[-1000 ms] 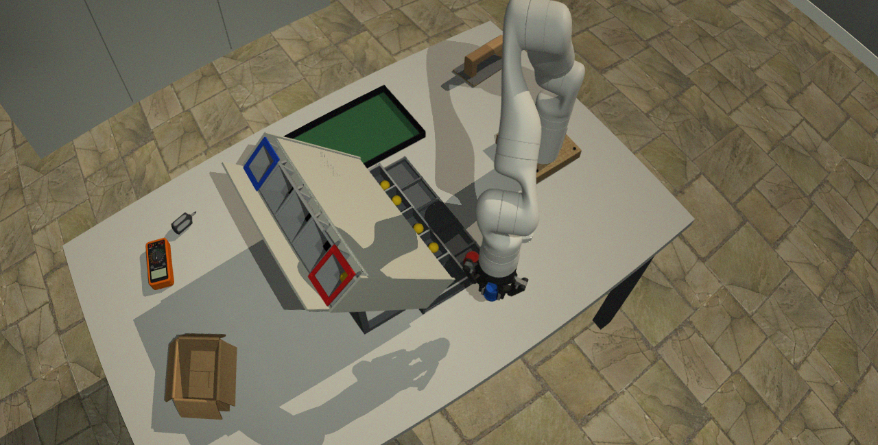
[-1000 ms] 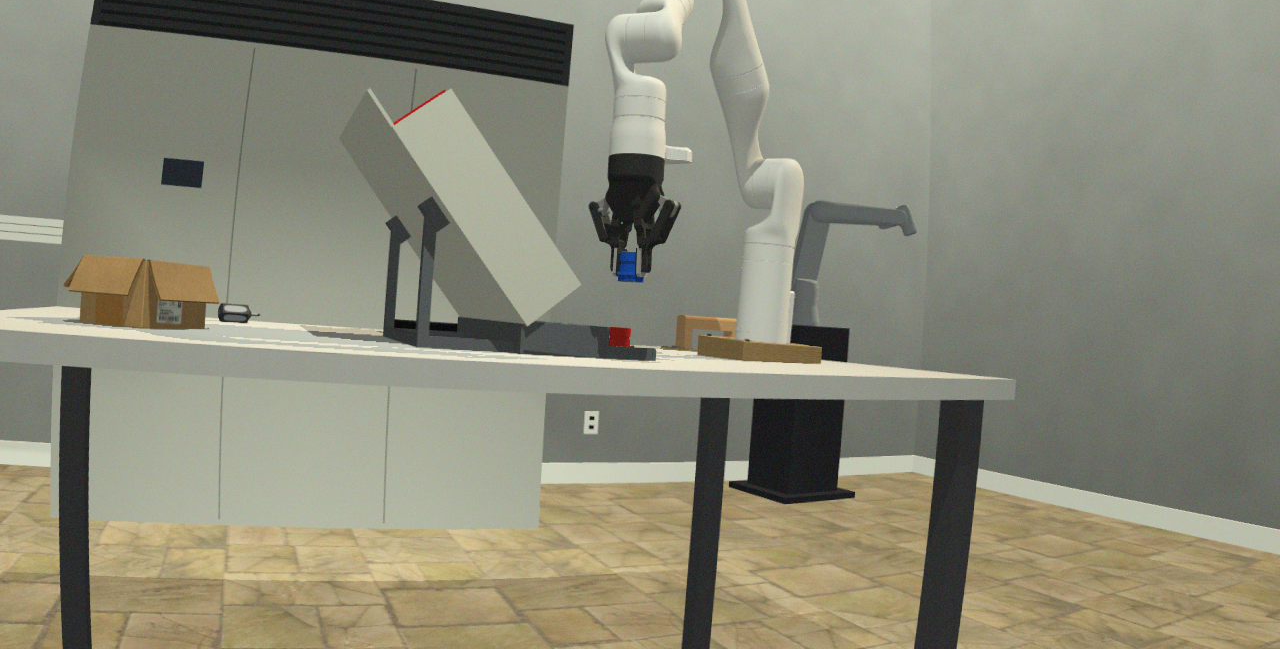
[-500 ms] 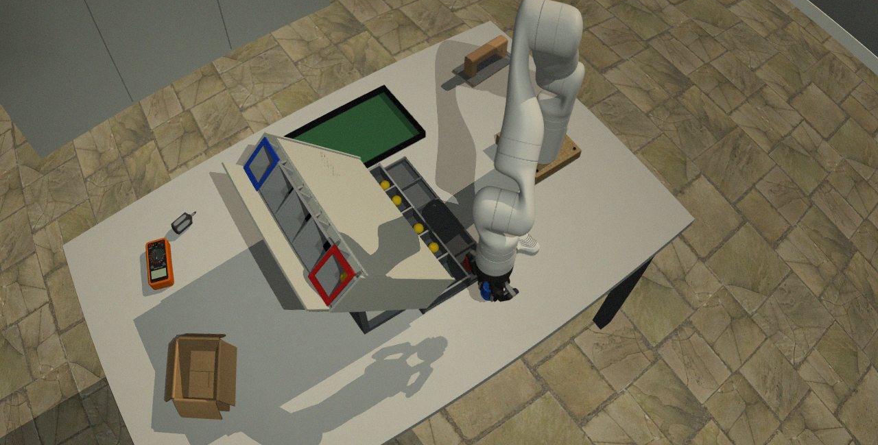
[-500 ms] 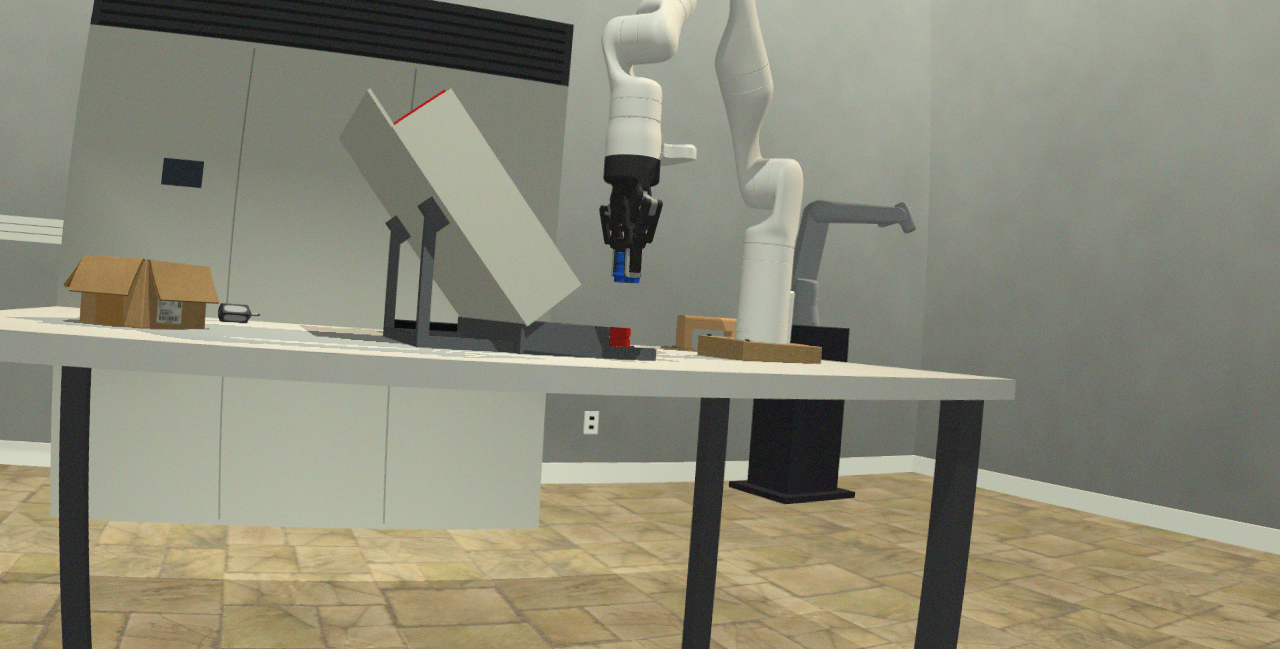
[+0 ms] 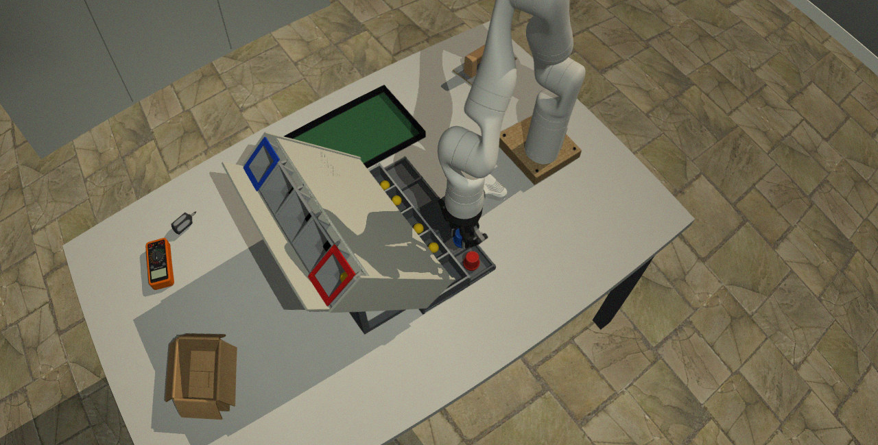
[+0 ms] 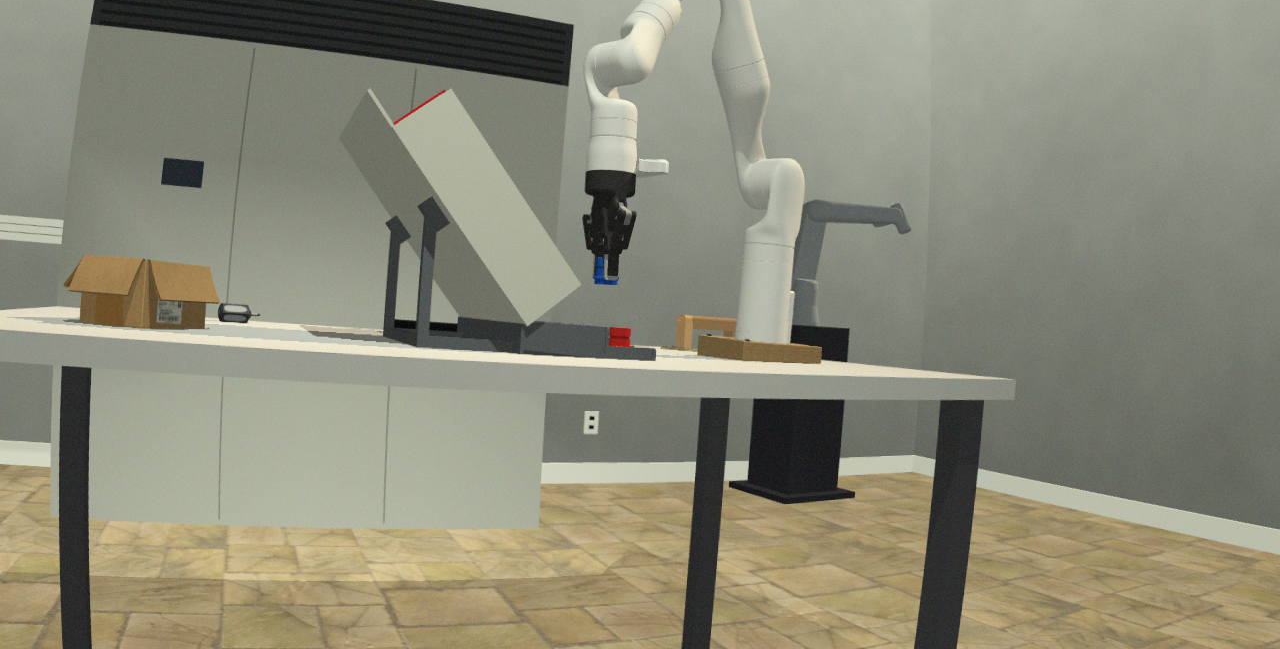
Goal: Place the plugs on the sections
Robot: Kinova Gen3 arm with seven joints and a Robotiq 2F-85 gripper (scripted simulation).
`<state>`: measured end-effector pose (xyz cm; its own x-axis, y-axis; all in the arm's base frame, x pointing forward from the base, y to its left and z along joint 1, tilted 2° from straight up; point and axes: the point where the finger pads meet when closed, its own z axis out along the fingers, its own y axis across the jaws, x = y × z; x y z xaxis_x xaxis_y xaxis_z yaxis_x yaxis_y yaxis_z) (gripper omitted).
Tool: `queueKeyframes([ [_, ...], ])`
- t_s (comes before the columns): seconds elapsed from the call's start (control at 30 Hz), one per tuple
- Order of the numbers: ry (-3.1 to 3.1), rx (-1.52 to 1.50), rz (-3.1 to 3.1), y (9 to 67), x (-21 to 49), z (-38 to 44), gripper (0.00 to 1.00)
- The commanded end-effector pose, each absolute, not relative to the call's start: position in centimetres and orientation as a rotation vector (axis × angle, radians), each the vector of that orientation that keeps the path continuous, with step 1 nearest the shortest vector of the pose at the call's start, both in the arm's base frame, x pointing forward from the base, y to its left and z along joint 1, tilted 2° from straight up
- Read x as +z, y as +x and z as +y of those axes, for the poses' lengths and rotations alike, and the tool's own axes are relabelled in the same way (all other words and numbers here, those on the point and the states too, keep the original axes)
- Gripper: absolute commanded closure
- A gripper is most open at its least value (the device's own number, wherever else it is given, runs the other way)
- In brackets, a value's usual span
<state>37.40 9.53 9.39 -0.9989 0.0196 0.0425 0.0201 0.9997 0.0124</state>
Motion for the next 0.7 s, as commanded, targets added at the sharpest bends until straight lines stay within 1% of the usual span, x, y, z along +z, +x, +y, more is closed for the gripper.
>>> queueKeyframes([
  [0.0, -0.061, -0.045, -3.117, 37.9, 10.1, 8.2, 1.0],
  [0.1, -0.061, -0.045, -3.117, 37.9, 10.1, 8.2, 1.0],
  [0.13, -0.043, -0.028, -3.104, 36.2, 10.1, 1.8, 1.0],
  [0.23, -0.043, -0.028, -3.104, 35.8, 10.1, 0.2, 1.0],
  [0.37, -0.043, -0.028, -3.104, 34.6, 10.3, -5.3, 1.0],
  [0.67, -0.043, -0.028, -3.104, 34.5, 10.4, -5.7, 1.0],
])
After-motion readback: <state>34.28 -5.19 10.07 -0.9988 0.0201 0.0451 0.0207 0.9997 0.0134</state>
